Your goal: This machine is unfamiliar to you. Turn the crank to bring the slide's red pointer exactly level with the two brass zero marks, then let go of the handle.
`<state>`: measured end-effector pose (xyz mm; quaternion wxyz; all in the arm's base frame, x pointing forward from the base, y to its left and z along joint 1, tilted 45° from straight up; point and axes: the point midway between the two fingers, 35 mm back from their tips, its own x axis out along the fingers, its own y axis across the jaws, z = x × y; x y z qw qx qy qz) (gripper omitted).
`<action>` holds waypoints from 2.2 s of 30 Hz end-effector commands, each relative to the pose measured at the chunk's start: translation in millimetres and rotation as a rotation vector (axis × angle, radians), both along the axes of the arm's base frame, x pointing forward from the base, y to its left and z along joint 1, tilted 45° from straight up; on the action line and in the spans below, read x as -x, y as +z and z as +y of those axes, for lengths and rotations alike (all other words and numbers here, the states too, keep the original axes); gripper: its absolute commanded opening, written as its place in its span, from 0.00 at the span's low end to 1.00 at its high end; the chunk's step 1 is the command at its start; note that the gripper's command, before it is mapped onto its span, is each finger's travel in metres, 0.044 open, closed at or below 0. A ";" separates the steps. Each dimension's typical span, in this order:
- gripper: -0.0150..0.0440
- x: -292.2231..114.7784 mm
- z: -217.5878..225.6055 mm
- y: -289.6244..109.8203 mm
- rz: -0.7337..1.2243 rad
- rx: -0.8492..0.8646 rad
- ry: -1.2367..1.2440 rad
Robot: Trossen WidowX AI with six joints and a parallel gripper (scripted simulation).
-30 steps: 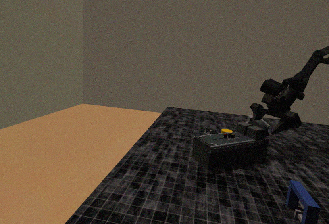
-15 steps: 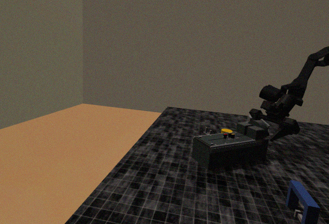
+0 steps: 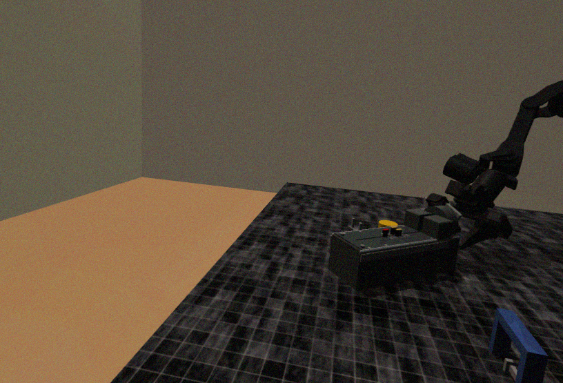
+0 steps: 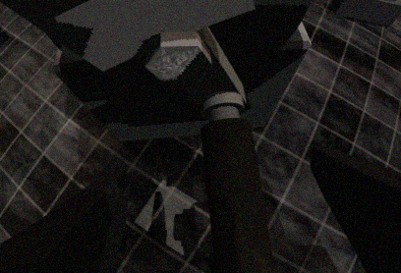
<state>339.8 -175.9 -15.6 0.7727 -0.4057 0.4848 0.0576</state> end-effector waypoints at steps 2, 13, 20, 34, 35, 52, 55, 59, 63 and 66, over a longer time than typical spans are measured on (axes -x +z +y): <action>0.73 -0.2 -0.1 -0.4 -0.001 0.001 0.007; 0.25 -0.2 -0.1 -0.4 -0.001 0.001 0.007; 0.25 0.3 -0.4 -0.6 -0.001 0.001 0.007; 0.25 6.0 3.3 -11.0 0.000 0.001 0.007; 0.25 6.1 3.3 -11.1 0.000 0.001 0.007; 0.25 6.8 4.1 -12.3 0.000 0.001 0.007; 0.25 6.9 4.2 -12.4 0.000 0.001 0.007; 0.25 7.1 4.4 -12.6 0.000 0.001 0.007; 0.25 7.2 4.5 -12.9 0.000 0.001 0.007; 0.25 7.4 4.7 -13.0 0.000 0.001 0.007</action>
